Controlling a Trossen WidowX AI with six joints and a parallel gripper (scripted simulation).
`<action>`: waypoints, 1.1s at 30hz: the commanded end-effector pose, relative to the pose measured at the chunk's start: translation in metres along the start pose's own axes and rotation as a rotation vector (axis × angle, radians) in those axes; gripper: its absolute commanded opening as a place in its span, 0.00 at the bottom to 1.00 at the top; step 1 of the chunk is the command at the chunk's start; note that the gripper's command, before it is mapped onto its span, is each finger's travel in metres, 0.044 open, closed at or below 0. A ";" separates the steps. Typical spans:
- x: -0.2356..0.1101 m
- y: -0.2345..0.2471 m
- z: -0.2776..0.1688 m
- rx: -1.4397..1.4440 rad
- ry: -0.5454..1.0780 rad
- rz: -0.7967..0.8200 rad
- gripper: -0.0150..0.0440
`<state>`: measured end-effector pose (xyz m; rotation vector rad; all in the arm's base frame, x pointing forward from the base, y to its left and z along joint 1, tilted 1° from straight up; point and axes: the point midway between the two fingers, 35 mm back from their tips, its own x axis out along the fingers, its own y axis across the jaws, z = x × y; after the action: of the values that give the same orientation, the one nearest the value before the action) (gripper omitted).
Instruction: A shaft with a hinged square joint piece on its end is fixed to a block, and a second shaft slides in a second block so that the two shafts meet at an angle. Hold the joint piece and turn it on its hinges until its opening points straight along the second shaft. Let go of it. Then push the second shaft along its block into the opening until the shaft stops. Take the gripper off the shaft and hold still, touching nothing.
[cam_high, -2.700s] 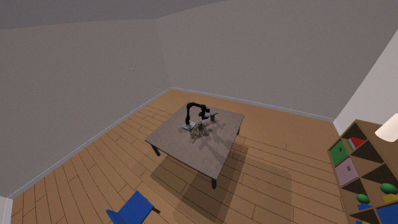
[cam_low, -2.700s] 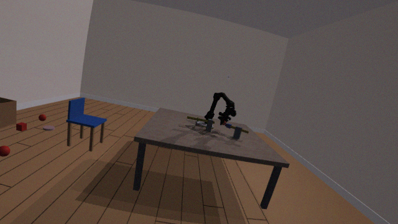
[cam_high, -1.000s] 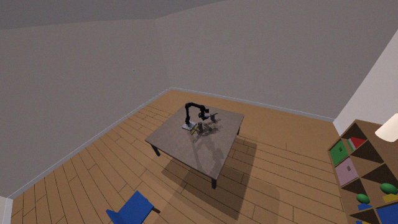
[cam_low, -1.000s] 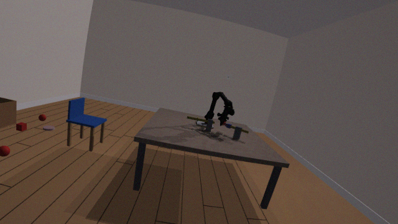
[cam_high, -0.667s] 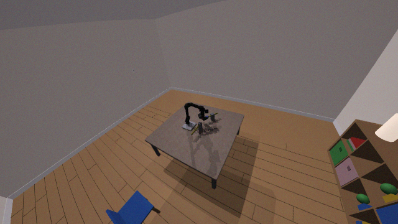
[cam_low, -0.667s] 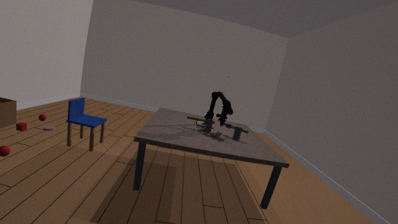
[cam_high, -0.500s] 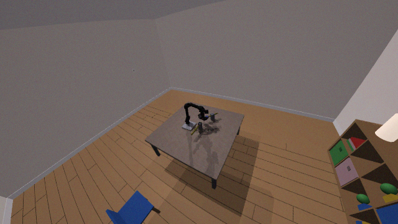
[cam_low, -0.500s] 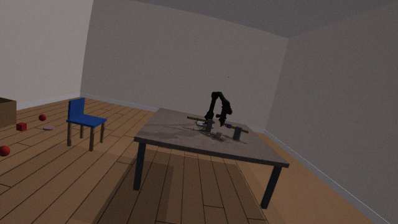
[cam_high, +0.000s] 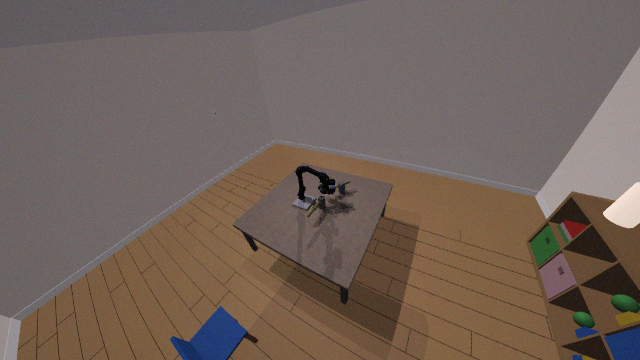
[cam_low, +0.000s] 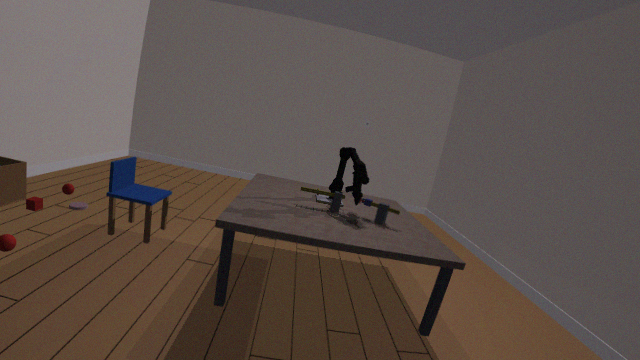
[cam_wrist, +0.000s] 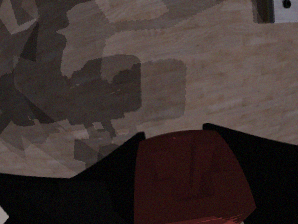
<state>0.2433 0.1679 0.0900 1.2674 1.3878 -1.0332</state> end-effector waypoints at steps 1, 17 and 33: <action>0.002 0.003 0.000 -0.053 0.047 -0.011 0.25; 0.003 0.003 0.000 -0.081 0.068 -0.020 0.25; 0.003 0.003 0.000 -0.081 0.068 -0.020 0.68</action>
<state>0.2466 0.1688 0.0867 1.2399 1.4840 -0.9448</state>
